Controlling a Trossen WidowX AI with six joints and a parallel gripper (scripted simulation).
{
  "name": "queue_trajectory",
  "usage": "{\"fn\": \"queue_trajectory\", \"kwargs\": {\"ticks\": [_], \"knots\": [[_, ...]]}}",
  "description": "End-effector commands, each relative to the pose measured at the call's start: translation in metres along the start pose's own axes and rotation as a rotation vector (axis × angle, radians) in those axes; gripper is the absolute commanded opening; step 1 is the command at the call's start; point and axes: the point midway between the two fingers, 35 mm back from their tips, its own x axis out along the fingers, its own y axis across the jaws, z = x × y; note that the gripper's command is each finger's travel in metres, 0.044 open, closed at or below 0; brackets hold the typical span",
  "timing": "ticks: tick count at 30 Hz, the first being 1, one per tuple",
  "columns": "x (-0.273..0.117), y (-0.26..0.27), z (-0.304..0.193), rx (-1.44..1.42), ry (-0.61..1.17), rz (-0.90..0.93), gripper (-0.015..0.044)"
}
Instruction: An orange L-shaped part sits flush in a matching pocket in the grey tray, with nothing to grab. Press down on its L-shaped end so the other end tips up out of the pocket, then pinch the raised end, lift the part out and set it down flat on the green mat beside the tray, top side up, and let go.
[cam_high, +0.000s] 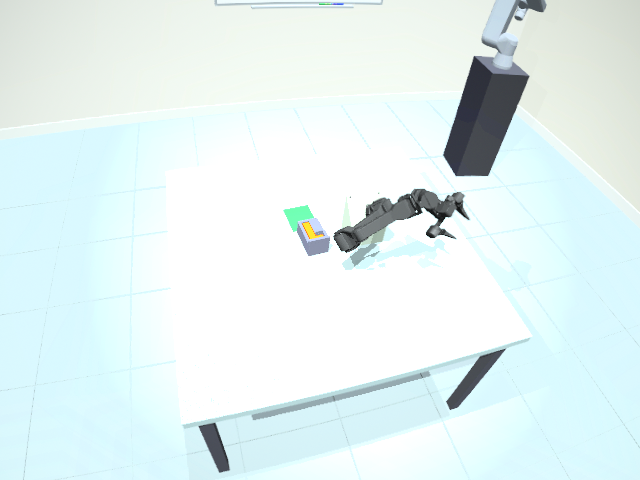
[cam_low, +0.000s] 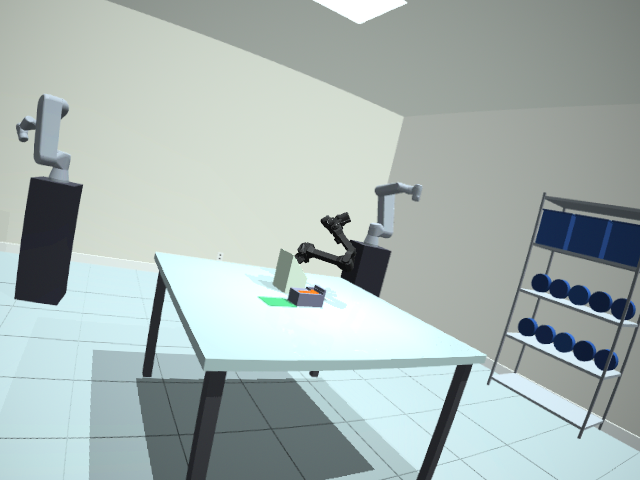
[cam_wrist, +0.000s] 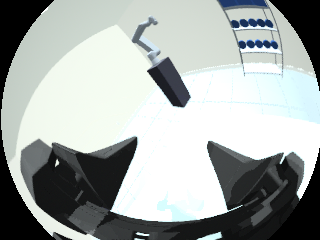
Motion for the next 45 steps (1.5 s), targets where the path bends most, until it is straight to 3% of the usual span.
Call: {"fn": "queue_trajectory", "kwargs": {"ticks": [1, 9, 12, 17, 23, 29, 35, 40, 45], "knots": [[0.0, 0.003, -0.001, -0.007, 0.003, 0.015, 0.0374], [-0.024, 0.096, -0.021, -0.17, 0.05, 0.449, 0.018], [-0.052, 0.138, -0.034, -0.273, 0.071, 0.671, 0.018], [-0.137, 0.2, -0.067, -0.478, 0.092, 1.134, 0.018], [-0.262, 0.215, -0.104, -0.705, 0.091, 1.663, 0.018], [-0.363, 0.175, -0.133, -0.92, 0.063, 2.079, 0.018], [-0.444, 0.09, -0.166, -1.247, -0.022, 2.514, 0.018], [-0.478, -0.007, -0.19, -1.599, -0.073, 2.829, 0.018], [-0.473, -0.108, -0.208, -2.043, -0.154, 3.055, 0.018]]}}
